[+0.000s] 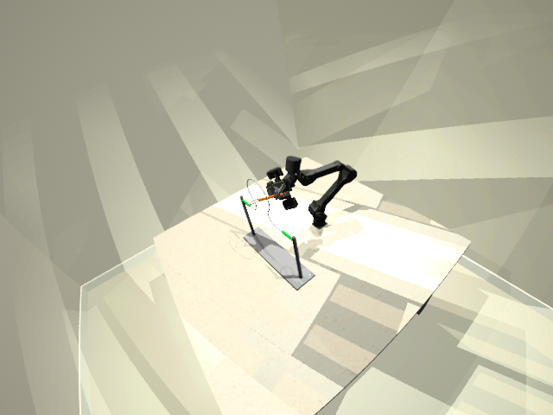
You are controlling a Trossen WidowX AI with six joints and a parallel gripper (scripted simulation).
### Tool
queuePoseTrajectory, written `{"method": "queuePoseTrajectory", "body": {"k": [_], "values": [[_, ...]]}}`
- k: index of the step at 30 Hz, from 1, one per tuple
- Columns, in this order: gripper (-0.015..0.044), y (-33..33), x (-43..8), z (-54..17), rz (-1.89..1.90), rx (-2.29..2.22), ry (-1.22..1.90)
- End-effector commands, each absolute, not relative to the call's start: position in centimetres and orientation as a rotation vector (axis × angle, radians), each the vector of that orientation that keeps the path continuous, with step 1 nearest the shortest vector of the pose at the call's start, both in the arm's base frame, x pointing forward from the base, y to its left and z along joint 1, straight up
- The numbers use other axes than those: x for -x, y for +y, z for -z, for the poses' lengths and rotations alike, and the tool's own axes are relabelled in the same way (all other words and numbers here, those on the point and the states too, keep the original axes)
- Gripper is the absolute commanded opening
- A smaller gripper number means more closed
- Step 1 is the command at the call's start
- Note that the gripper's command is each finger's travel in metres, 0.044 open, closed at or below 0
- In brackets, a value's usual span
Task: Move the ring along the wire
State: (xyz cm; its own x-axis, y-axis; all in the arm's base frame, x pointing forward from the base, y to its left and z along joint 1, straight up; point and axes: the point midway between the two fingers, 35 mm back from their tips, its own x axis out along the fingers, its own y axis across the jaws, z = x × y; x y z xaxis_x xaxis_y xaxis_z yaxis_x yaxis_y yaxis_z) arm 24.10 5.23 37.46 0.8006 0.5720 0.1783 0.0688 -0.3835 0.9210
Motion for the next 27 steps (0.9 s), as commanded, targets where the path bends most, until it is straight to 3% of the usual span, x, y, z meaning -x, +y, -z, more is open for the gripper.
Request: {"method": "queuePoseTrajectory", "body": {"k": [1, 27], "values": [[-0.015, 5.1, -24.6, -38.5, -0.556, -1.97, 0.459], [-0.015, 4.1, -24.9, -40.1, -0.5, -1.906, 0.487]]}}
